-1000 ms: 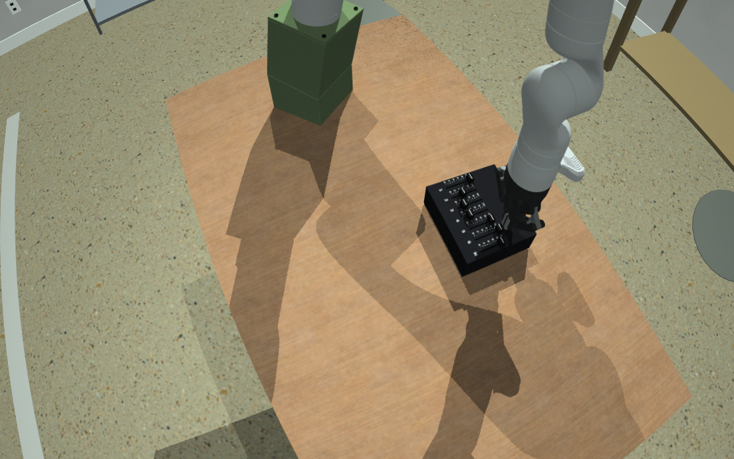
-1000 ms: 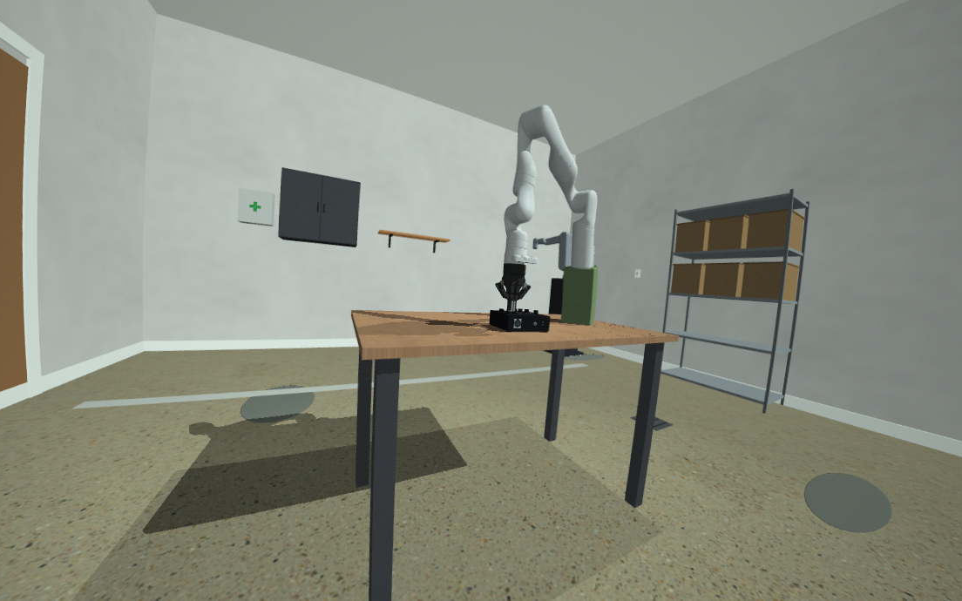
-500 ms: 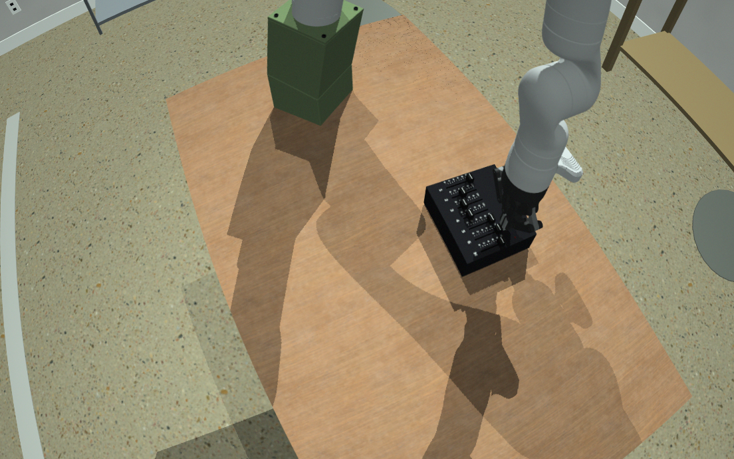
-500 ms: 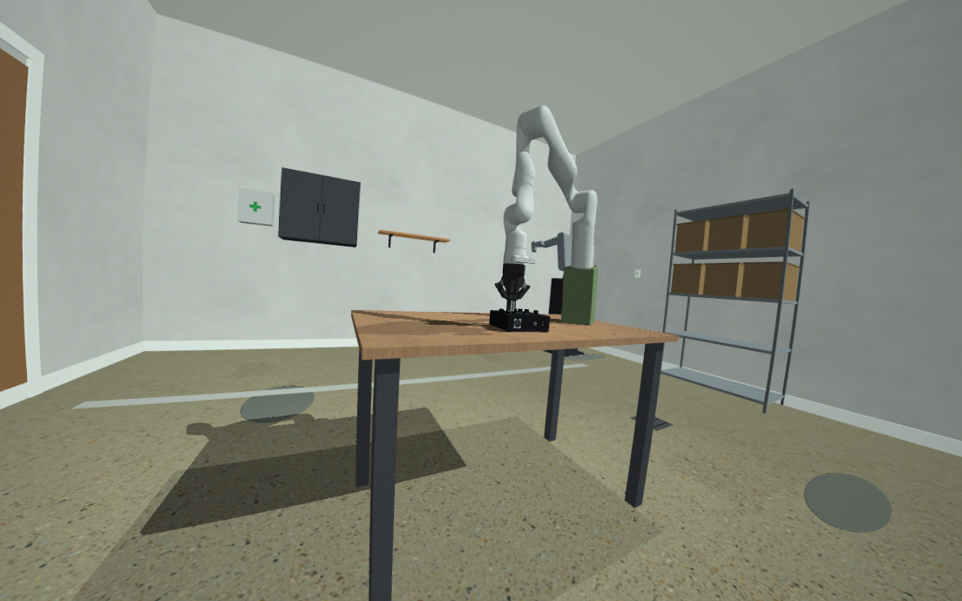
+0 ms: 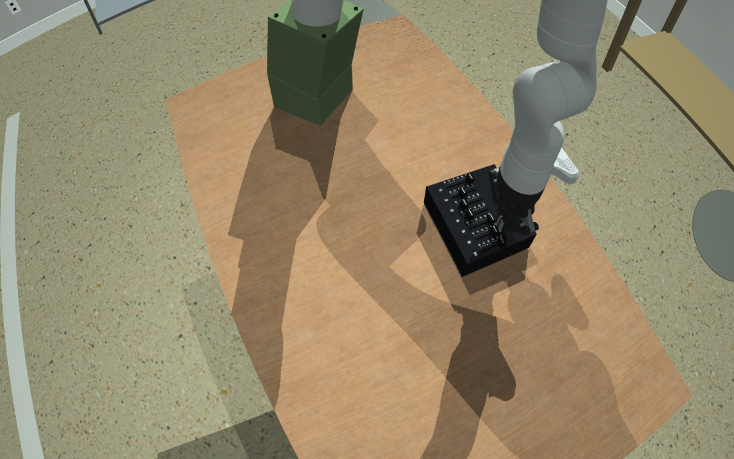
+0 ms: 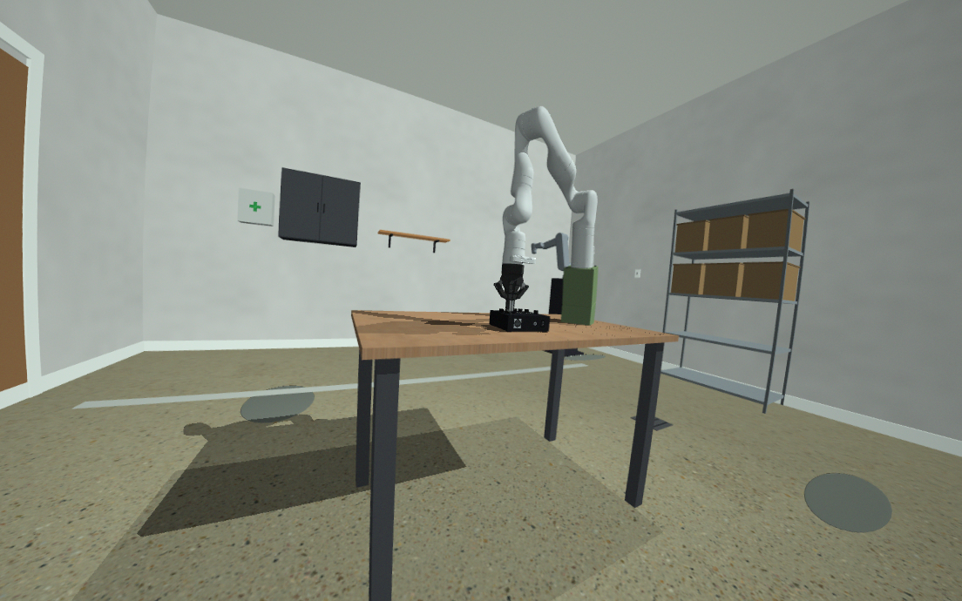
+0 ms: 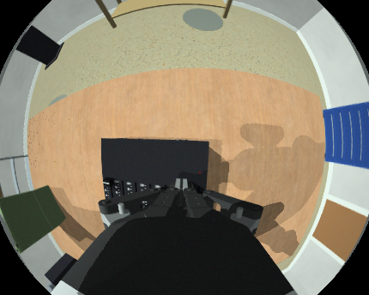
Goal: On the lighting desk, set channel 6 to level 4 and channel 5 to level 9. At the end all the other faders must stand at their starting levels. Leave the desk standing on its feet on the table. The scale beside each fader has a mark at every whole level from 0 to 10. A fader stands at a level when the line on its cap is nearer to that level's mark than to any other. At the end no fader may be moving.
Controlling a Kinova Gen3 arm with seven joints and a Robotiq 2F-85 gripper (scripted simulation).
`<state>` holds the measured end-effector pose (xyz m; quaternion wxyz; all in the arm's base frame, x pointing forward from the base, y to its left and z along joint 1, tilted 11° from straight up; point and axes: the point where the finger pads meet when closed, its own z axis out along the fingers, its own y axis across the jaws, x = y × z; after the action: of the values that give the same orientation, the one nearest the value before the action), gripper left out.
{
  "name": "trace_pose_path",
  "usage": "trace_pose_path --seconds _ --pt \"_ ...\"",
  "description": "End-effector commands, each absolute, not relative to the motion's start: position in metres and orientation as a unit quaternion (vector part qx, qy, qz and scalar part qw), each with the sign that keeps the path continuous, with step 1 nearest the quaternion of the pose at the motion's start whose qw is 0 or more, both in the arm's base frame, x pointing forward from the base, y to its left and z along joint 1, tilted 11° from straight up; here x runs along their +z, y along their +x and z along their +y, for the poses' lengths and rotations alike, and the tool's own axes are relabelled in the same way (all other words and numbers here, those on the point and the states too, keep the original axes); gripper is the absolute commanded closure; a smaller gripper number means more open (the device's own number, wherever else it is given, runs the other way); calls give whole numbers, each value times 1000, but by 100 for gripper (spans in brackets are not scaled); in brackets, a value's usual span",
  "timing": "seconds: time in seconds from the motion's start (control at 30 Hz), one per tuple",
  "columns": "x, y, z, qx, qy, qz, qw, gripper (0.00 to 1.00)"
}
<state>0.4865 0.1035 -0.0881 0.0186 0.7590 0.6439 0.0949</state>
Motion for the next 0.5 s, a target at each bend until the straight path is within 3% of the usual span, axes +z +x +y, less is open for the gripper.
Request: trace_pose_path --seconds 0.0,0.47 --pt "-88 487 99 95 761 642 19 100" --pt "-89 486 93 95 761 642 19 100"
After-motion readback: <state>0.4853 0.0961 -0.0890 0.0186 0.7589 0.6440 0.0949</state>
